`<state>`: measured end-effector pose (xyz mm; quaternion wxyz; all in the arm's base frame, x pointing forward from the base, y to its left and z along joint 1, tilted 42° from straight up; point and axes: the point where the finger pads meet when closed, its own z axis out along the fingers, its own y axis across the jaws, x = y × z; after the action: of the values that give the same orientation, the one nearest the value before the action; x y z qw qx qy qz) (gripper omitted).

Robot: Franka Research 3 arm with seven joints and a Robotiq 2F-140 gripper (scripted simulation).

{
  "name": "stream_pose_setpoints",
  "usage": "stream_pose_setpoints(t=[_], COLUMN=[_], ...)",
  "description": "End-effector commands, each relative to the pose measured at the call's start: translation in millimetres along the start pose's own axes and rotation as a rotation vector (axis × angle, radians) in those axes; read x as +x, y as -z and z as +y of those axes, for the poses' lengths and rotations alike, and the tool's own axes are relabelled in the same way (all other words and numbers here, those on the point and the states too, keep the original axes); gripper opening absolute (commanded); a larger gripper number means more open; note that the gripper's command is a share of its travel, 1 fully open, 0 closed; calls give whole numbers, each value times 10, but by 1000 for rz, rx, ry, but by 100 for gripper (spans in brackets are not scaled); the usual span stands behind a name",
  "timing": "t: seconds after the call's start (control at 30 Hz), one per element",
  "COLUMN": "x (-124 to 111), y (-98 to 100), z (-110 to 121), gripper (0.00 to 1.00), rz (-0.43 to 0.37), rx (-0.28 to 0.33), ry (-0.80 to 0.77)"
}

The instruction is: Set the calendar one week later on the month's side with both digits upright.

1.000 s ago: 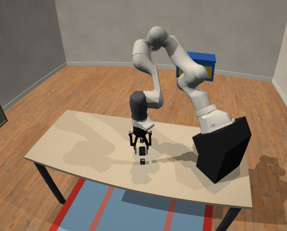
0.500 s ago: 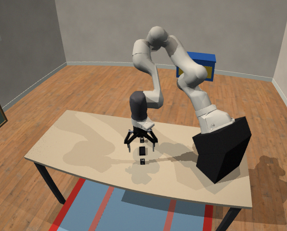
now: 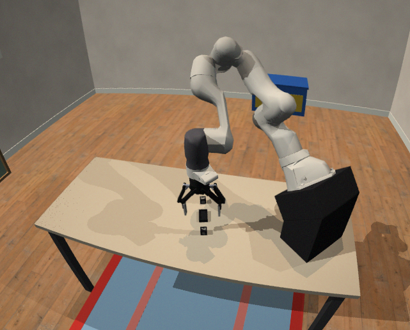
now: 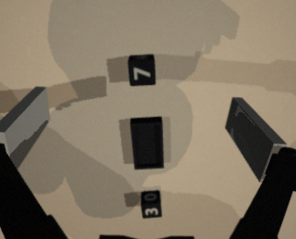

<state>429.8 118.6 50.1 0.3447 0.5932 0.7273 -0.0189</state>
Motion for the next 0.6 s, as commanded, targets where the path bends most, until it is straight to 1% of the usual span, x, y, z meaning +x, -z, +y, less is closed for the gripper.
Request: stream_pose_setpoints(t=[0.0,0.23,0.33,0.37,0.57], x=[15,9,9,5,-4], y=[26,62,62,78,107], z=[-22,-23,-23,-22,-16], gripper=[100,100,100,100,100], rz=[23,42,42,49,61], rx=[14,33,34,42,58], ry=[-172,-318,-319,-381,-497])
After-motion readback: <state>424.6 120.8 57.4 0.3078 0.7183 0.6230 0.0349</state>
